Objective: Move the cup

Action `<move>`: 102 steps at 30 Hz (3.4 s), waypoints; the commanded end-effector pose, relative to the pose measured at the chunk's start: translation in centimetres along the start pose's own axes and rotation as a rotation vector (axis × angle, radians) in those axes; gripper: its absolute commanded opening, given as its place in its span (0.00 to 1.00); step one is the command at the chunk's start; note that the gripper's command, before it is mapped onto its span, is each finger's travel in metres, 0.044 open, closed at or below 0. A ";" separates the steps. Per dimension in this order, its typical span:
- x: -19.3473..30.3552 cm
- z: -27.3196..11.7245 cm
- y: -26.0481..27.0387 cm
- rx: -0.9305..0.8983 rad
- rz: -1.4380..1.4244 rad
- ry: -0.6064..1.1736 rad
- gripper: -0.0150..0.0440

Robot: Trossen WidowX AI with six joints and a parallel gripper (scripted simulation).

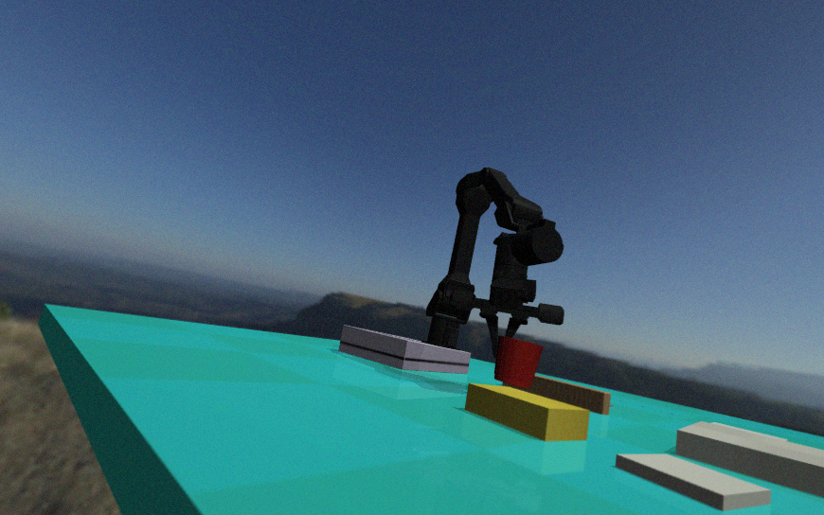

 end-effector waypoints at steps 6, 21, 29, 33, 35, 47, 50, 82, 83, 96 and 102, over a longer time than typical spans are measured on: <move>0.1 1.4 -0.2 0.000 -0.004 0.007 0.25; 0.1 1.0 -0.1 0.001 0.000 0.002 0.30; 0.1 1.0 -0.1 0.001 0.000 0.002 0.47; 0.0 0.9 -0.1 0.001 0.000 0.002 0.47; 0.0 0.7 -0.1 0.001 0.000 0.002 0.47; -0.1 -0.9 -0.1 0.001 -0.002 0.004 0.47; -0.1 -1.3 0.0 0.001 -0.002 0.004 0.47; -0.3 -3.9 -0.1 0.003 0.000 0.005 0.96; -0.3 -4.1 -0.1 0.003 0.000 0.005 1.00; -0.5 -8.5 -0.1 0.001 -0.003 0.006 1.00; -0.6 -9.9 -0.1 0.000 -0.004 0.006 1.00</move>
Point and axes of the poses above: the point midway between the two fingers, 35 mm back from their tips, its own z axis out along the fingers, its own y axis across the jaws, x = y × z, the point moved 10 cm from there along -z, back along the fingers, and after that the axes turned 5 degrees about -z, right-handed, at the moved point
